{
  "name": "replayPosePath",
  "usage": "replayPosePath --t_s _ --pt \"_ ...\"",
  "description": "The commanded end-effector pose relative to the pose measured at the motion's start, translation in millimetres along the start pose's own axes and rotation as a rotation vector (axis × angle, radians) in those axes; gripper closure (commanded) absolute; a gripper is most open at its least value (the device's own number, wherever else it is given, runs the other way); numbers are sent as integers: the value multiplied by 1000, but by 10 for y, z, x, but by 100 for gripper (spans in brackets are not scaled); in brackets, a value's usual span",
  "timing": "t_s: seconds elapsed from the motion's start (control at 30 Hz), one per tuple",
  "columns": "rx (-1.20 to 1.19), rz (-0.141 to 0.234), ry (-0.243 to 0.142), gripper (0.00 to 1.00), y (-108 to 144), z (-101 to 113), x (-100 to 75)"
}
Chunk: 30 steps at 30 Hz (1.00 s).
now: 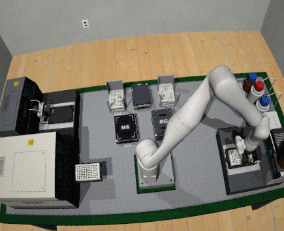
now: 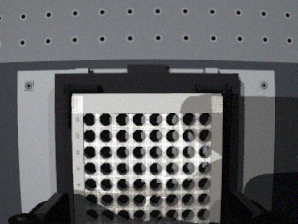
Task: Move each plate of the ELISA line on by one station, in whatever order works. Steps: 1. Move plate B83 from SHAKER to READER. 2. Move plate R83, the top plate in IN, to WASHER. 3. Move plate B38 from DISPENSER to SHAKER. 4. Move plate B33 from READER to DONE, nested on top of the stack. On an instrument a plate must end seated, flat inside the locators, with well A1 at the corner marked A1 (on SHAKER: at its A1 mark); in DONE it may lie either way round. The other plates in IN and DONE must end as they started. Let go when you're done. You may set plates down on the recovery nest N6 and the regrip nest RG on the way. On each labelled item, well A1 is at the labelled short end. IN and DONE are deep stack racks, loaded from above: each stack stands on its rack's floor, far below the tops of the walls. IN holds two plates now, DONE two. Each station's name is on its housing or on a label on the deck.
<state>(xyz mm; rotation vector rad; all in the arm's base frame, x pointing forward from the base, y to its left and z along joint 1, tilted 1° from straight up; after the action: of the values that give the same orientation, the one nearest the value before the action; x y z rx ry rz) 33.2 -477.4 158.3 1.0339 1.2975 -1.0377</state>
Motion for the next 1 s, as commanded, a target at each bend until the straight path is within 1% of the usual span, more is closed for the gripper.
replayPosePath --t_s 0.0,0.97 --pt "0 0 -2 0 -1 3 1" --pt "0 0 -2 0 -1 3 88"
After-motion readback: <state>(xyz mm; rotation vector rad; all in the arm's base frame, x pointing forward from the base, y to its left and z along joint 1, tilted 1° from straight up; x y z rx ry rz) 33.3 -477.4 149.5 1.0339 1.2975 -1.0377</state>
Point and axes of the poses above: the point where the finger pads meet when closed, its own x axis out along the fingers, its own y axis across the jaws, z = x × y, the point moved 9 cm from there along -x, back along the fingers, and after that the axes turned 11 degrees about -x, right-handed, at the moved point
